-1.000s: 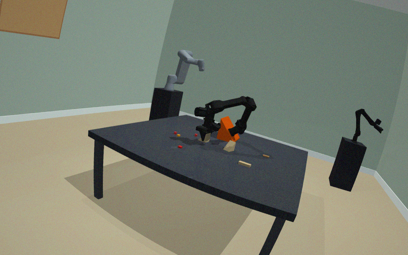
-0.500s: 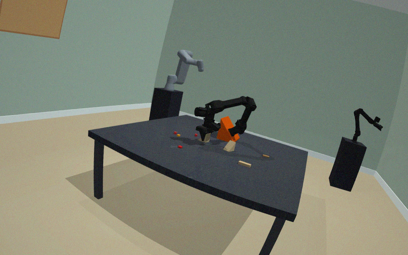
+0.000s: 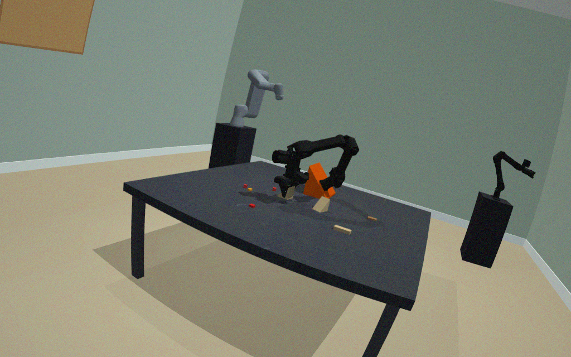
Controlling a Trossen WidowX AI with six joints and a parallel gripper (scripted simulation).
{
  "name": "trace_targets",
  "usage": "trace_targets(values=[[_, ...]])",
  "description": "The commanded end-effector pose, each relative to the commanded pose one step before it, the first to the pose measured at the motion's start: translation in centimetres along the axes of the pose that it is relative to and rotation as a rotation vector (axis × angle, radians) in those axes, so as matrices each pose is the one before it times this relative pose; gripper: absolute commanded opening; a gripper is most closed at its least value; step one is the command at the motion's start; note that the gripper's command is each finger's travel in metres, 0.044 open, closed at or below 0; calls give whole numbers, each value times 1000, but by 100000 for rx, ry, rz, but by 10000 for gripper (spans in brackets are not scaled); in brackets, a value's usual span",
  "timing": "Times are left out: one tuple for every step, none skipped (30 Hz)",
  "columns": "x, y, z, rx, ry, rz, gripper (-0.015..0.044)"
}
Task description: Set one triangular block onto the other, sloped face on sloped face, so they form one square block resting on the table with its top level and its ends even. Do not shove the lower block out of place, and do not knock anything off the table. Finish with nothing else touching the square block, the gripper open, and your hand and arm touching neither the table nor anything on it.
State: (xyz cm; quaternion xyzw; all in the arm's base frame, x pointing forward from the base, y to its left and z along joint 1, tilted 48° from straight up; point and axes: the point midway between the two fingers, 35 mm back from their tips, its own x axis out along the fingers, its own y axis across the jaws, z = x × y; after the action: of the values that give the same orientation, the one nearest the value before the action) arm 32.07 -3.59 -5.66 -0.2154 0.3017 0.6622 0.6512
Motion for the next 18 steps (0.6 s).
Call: trace_targets(values=[[340, -29, -30, 59, 7, -97, 0], [167, -4, -2, 10, -5, 6, 0], [168, -3, -1, 10, -6, 7, 0], [167, -2, -1, 10, -7, 7, 0], [167, -1, -1, 10, -8, 7, 0], [167, 0, 0, 9, -9, 8, 0], [167, 1, 0, 9, -10, 8, 0], [166, 2, 0, 9, -11, 9, 0], [166, 3, 1, 9, -11, 9, 0], [166, 4, 1, 9, -12, 10, 0], [166, 5, 1, 9, -13, 10, 0], [165, 6, 1, 9, -14, 10, 0], [165, 7, 2, 8, -15, 11, 0], [135, 6, 2, 7, -13, 9, 0], [81, 4, 1, 4, -8, 6, 0], [27, 1, 0, 1, -3, 2, 0], [0, 0, 0, 0, 0, 0, 0], [0, 0, 0, 0, 0, 0, 0]])
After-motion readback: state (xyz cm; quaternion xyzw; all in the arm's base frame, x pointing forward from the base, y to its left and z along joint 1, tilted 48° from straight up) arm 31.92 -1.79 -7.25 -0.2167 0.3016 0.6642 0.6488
